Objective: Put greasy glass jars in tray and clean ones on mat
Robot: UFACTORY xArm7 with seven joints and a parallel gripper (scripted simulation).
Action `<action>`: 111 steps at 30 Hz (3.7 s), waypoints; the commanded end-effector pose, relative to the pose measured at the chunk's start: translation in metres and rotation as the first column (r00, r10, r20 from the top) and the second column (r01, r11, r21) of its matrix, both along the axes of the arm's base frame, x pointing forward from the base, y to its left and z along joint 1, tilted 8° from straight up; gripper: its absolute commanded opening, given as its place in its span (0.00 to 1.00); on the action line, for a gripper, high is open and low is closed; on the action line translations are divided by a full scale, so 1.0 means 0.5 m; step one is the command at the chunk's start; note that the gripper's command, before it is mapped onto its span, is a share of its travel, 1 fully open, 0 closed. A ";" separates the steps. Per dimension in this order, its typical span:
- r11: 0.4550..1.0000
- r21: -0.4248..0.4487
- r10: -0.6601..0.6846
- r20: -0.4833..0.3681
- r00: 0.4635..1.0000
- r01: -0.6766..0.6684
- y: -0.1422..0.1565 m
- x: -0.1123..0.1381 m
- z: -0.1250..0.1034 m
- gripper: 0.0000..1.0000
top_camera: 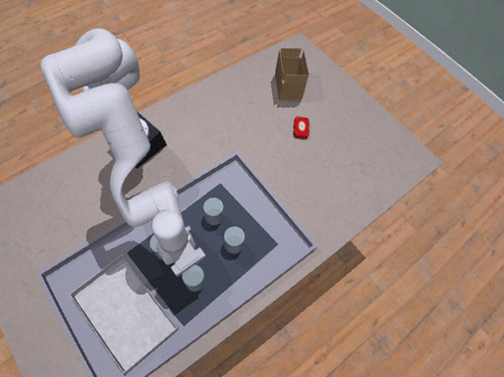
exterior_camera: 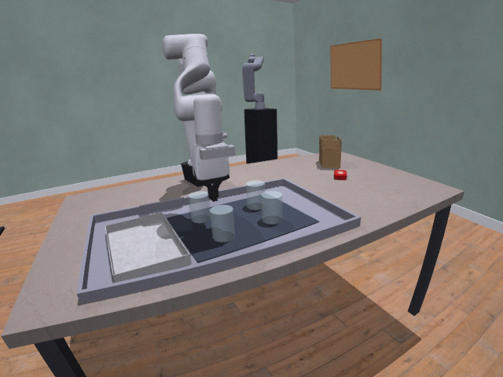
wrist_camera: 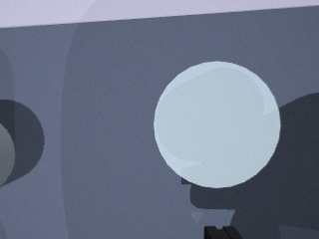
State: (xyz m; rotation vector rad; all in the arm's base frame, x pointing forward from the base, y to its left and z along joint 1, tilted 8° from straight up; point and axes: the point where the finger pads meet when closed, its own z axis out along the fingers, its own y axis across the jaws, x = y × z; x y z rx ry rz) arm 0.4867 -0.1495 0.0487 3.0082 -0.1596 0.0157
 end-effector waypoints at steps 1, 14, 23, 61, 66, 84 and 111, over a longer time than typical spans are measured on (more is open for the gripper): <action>1.000 -0.001 0.001 0.007 1.000 -0.001 0.007 0.004 0.063 0.00; 1.000 -0.001 0.001 0.007 1.000 -0.001 0.110 -0.001 0.096 0.00; 1.000 -0.001 0.001 0.007 1.000 -0.001 0.255 -0.007 0.076 0.00; 1.000 -0.001 0.001 0.007 1.000 -0.001 0.347 -0.010 -0.090 0.00; 1.000 -0.001 0.001 0.007 1.000 -0.001 0.347 -0.007 -0.090 0.00; 1.000 -0.001 0.001 0.007 1.000 -0.001 0.345 0.005 -0.089 0.00; 1.000 -0.001 0.001 0.007 1.000 -0.001 0.344 0.024 -0.088 0.00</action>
